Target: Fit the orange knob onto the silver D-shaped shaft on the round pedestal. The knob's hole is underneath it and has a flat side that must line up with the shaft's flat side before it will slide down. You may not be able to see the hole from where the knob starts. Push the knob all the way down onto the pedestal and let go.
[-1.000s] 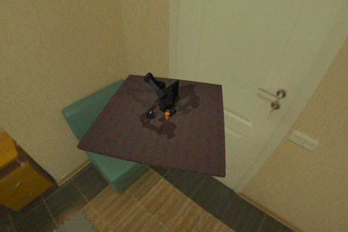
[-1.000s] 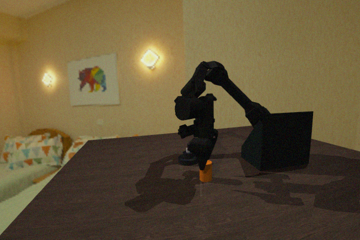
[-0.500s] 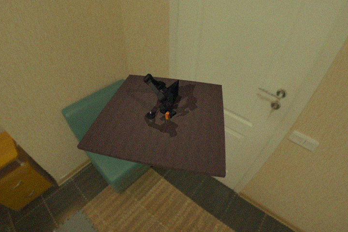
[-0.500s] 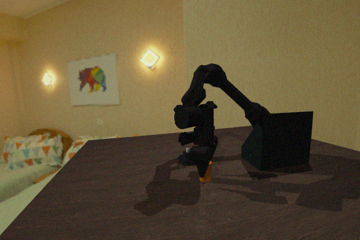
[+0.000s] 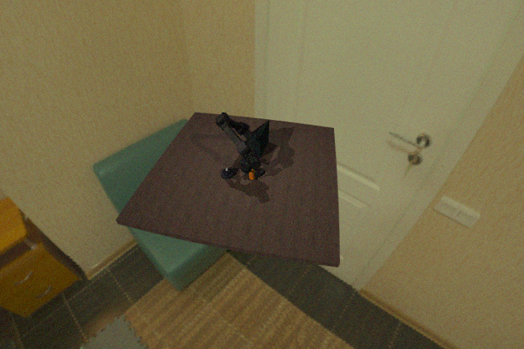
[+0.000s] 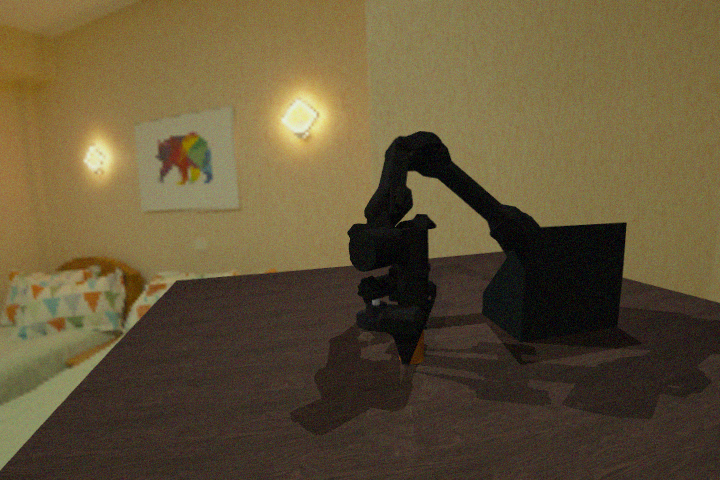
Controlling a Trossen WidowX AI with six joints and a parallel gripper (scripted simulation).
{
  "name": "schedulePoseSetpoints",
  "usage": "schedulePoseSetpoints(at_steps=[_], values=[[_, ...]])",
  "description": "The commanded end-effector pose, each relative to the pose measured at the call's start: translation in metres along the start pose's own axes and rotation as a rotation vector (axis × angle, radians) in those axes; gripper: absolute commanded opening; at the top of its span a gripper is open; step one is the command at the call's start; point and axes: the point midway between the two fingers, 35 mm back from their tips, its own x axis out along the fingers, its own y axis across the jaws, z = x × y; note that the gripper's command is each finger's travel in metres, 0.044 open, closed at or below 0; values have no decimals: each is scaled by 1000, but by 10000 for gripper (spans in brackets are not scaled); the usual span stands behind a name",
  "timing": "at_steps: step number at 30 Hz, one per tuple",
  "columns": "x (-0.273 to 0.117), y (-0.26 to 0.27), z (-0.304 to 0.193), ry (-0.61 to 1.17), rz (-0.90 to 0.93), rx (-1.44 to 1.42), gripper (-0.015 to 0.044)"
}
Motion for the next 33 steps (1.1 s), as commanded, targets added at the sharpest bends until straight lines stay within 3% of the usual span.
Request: schedulePoseSetpoints(at_steps=[1, 6, 11, 16, 33], values=[[2, -1, -1, -1, -5, -7, 282], [2, -1, -1, -1, -5, -7, 151], [2, -1, -1, -1, -5, -7, 118], [-15, 5, 5, -48, 36, -20, 0], [-105, 4, 4, -8, 16, -13, 0]])
